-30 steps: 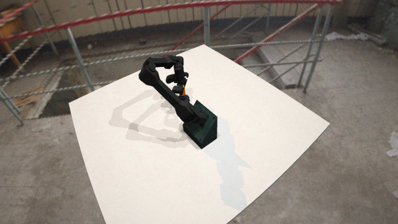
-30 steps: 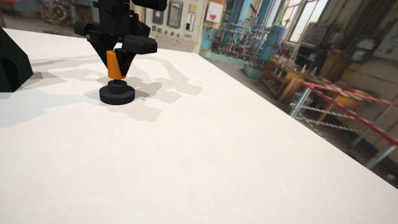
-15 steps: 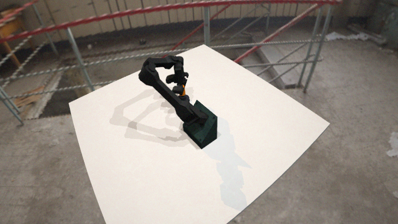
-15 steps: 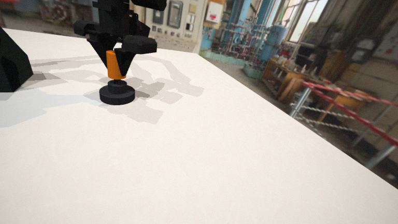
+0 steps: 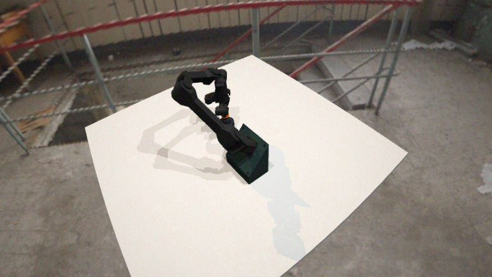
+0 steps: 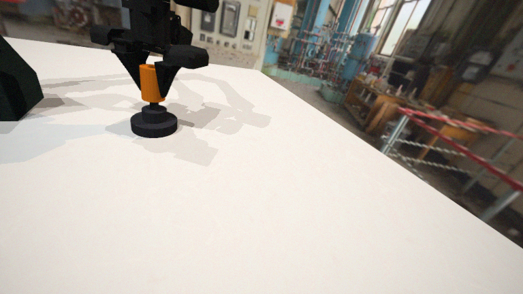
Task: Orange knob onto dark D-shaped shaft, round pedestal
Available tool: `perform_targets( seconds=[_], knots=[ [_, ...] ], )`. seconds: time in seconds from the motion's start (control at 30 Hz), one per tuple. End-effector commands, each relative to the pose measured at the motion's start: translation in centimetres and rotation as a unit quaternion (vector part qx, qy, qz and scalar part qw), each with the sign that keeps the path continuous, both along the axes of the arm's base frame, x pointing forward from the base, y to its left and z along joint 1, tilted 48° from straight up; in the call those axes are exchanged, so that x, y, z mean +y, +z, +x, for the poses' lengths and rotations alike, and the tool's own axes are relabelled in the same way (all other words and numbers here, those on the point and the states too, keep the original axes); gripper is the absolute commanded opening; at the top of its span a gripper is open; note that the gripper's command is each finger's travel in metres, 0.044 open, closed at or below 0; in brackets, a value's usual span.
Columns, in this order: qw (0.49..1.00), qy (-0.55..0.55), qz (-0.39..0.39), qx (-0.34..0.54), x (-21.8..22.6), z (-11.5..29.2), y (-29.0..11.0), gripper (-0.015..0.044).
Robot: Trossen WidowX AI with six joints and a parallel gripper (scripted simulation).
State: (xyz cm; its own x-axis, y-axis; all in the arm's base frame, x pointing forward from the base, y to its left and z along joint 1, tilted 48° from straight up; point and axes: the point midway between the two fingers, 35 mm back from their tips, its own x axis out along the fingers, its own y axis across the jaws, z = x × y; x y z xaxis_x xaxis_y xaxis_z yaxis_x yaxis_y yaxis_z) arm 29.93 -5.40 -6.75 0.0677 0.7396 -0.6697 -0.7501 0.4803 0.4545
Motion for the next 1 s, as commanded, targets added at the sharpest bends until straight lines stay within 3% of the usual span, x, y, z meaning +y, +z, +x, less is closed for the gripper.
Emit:
perform_targets(
  seconds=[0.0,0.73,0.97],
  knots=[
    [1.0,0.016,-0.002,-0.019,-0.1,0.27,-0.21,0.0],
    [1.0,0.016,-0.002,-0.019,-0.11,0.08,0.01,0.0],
    [0.992,0.083,-0.009,-0.093,0.02,-0.15,0.12,0.0]
  ],
)
